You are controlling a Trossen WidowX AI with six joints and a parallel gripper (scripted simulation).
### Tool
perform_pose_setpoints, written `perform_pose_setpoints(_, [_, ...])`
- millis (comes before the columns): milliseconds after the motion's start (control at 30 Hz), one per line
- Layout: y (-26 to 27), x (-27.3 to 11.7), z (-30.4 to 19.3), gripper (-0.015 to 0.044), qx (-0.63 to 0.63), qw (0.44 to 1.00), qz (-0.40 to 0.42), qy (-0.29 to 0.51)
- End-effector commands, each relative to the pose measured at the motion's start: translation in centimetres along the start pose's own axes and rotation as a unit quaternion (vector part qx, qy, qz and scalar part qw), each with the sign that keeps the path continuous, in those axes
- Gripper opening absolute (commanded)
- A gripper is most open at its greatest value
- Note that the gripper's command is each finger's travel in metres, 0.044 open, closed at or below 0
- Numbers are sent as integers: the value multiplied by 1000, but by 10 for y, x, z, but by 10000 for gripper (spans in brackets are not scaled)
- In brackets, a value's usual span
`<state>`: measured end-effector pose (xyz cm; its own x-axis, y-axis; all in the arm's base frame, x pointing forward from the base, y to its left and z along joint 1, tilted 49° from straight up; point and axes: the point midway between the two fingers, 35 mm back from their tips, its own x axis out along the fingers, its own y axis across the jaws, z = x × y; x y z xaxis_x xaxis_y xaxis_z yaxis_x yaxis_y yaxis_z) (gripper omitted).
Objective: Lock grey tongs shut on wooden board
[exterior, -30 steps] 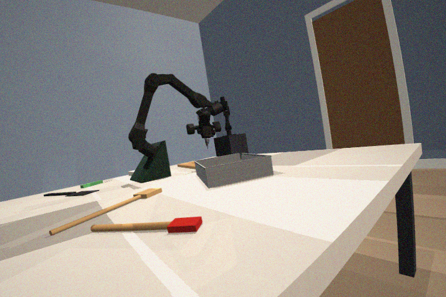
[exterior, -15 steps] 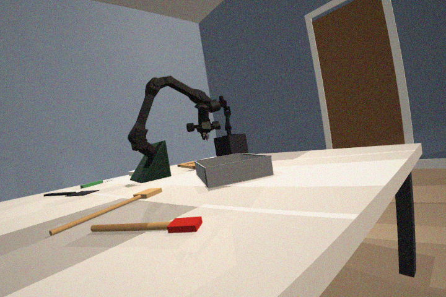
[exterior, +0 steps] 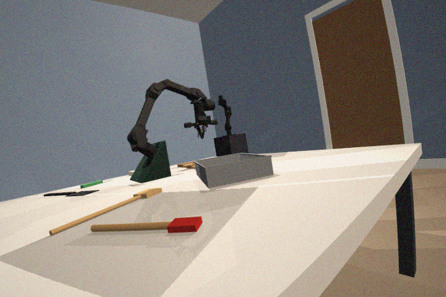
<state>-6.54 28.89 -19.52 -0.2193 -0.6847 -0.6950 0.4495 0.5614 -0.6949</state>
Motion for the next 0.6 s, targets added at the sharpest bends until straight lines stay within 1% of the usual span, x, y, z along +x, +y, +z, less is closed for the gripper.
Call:
perform_pose_setpoints(0, [-4,-9,-3,-150,-5,998,13,-60])
perform_pose_setpoints(400, [-5,-9,-3,-150,-6,998,15,-68])
perform_pose_setpoints(567, [-4,-4,-3,-150,-6,998,15,-68])
